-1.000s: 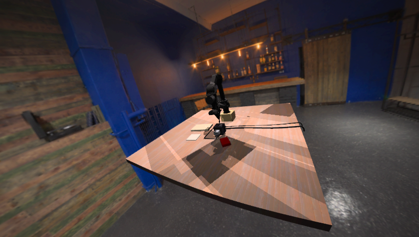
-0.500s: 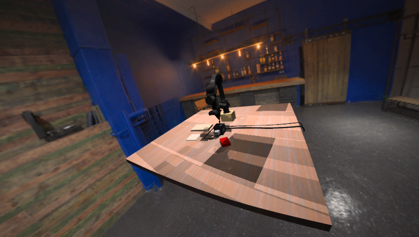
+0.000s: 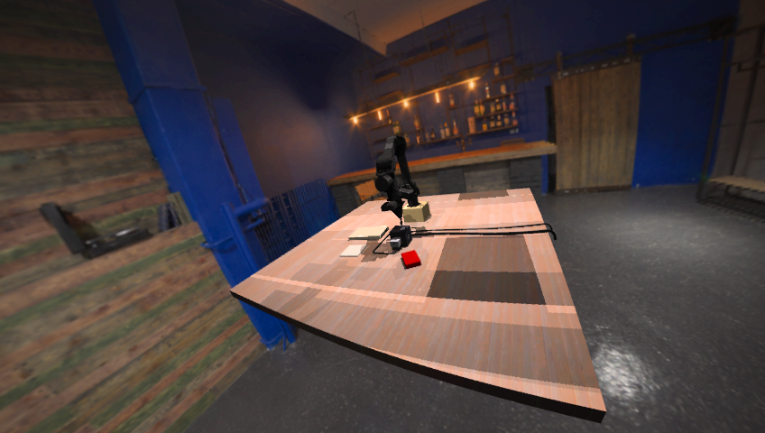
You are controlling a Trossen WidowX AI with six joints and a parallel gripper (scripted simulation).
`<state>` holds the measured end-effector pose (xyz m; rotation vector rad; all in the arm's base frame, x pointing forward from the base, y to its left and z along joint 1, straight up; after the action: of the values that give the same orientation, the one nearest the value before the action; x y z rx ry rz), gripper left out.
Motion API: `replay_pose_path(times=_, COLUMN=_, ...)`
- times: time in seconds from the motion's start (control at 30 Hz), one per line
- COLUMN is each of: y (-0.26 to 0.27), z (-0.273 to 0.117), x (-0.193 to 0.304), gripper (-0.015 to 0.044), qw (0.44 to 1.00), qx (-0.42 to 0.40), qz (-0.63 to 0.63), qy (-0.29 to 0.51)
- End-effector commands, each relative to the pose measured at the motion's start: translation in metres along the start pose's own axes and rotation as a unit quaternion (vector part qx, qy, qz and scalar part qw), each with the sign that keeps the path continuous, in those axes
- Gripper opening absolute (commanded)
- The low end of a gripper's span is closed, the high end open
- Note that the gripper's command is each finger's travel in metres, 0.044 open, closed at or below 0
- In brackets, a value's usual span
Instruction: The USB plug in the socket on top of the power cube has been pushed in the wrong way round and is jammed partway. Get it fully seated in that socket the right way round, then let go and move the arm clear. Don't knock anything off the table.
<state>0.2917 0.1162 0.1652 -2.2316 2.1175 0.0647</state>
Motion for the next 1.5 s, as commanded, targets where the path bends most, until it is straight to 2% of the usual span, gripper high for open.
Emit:
replay_pose_path(times=0.0, y=0.0000, z=0.0009, x=-0.0002, gripper=0.0000, qw=1.000, qx=-0.001, qz=-0.002, qy=-0.004)
replay_pose_path(times=1.47, y=-0.0004, z=0.0063, x=0.0004, gripper=0.0000, qw=1.000, qx=-0.003, qz=-0.003, qy=-0.015)
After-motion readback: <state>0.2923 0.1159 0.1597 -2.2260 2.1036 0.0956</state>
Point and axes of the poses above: the point midway between the two fingers, 35 mm back from their tips, its own z axis out along the fingers, its own y axis across the jaws, x = y × z, the point moved 8 cm from there along -z, back along the fingers, and after that the axes turned 11 degrees about z, right-handed, at the moved point
